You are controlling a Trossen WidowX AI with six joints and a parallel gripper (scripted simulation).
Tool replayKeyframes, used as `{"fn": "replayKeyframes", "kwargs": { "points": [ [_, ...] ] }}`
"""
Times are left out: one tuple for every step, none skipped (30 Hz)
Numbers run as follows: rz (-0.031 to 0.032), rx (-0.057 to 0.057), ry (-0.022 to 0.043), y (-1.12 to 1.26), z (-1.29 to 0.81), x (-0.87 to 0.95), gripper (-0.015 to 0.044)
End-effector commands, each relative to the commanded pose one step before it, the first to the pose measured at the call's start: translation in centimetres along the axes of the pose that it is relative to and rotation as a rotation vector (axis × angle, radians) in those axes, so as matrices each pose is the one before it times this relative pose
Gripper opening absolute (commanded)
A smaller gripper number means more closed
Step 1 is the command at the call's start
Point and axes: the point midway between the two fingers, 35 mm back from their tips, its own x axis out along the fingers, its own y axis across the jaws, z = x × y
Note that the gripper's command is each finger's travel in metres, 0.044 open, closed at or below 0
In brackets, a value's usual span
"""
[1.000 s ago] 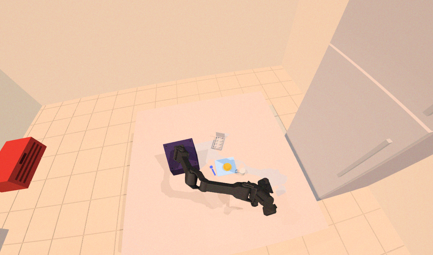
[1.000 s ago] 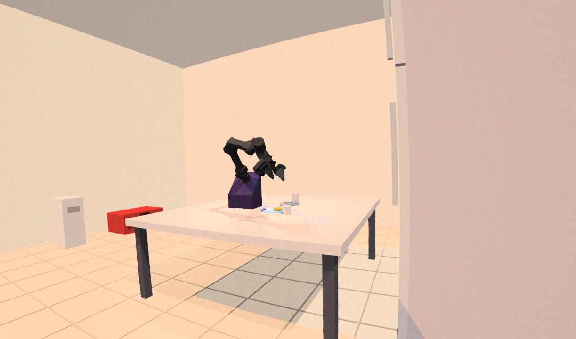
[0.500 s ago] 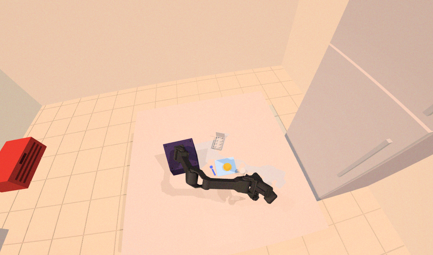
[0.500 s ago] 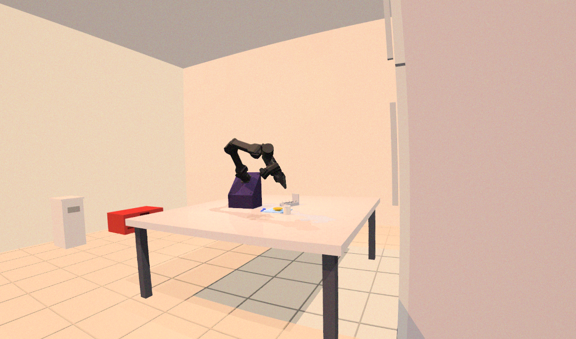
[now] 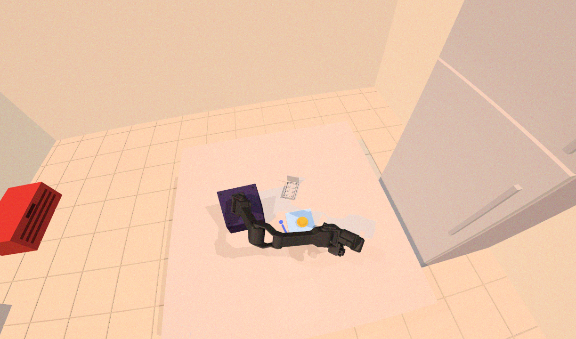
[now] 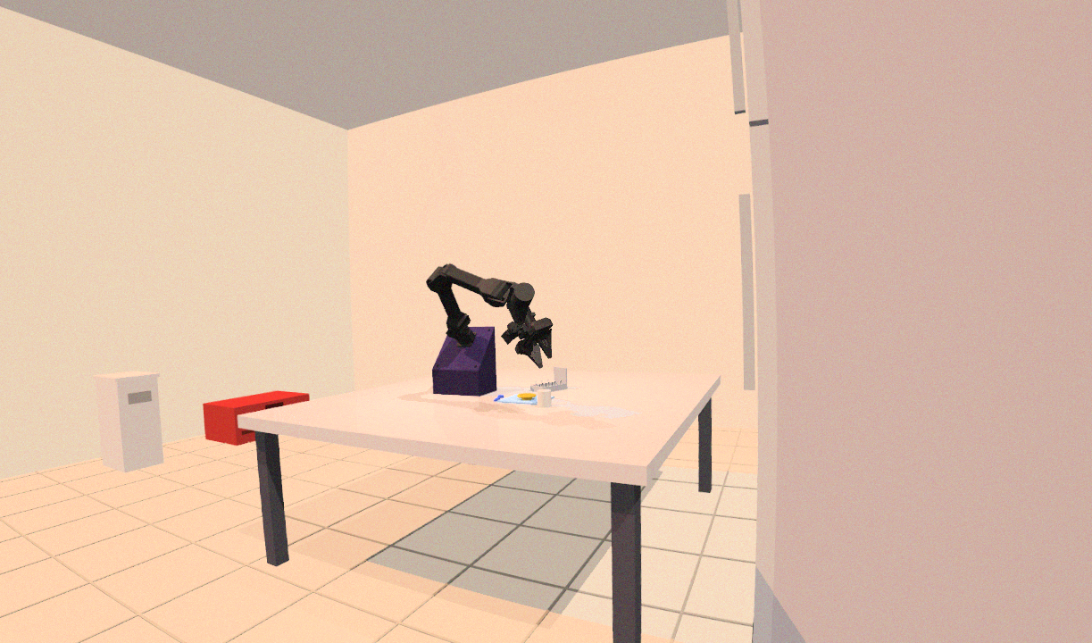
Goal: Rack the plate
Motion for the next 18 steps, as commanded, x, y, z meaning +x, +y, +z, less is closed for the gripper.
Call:
{"fn": "replayKeyframes", "kwargs": {
  "points": [
    [-0.04303,-0.1345,-0.00523,-1.843,-0.802,0.422,0.0400],
    [-0.00886,-0.0314,-0.00043,-0.361,-0.218,0.091,0.0400],
    [-0.00882,-0.0315,-0.00025,-0.354,-0.227,0.091,0.0400],
    [-0.00879,-0.0315,-0.00007,-0.348,-0.235,0.090,0.0400],
    [-0.00875,-0.0316,0.00011,-0.341,-0.243,0.090,0.0400],
    [-0.00871,-0.0316,0.00029,-0.334,-0.251,0.089,0.0400],
    [-0.00866,-0.0317,0.00046,-0.327,-0.258,0.089,0.0400],
    [-0.00861,-0.0317,0.00063,-0.319,-0.266,0.088,0.0400],
    [-0.00856,-0.0318,0.00079,-0.314,-0.272,0.087,0.0400],
    [-0.00850,-0.0318,0.00096,-0.306,-0.279,0.086,0.0400],
    [-0.00844,-0.0319,0.00113,-0.298,-0.286,0.086,0.0400],
    [-0.00838,-0.0319,0.00129,-0.290,-0.292,0.085,0.0400],
    [-0.00832,-0.0320,0.00145,-0.282,-0.299,0.085,0.0400],
    [-0.00825,-0.0320,0.00161,-0.274,-0.305,0.084,0.0400],
    [-0.00818,-0.0321,0.00176,-0.266,-0.311,0.083,0.0400],
    [-0.00811,-0.0321,0.00191,-0.257,-0.316,0.083,0.0400],
    [-0.00803,-0.0322,0.00206,-0.249,-0.322,0.082,0.0400],
    [-0.00795,-0.0322,0.00221,-0.240,-0.327,0.082,0.0400]
  ]
}}
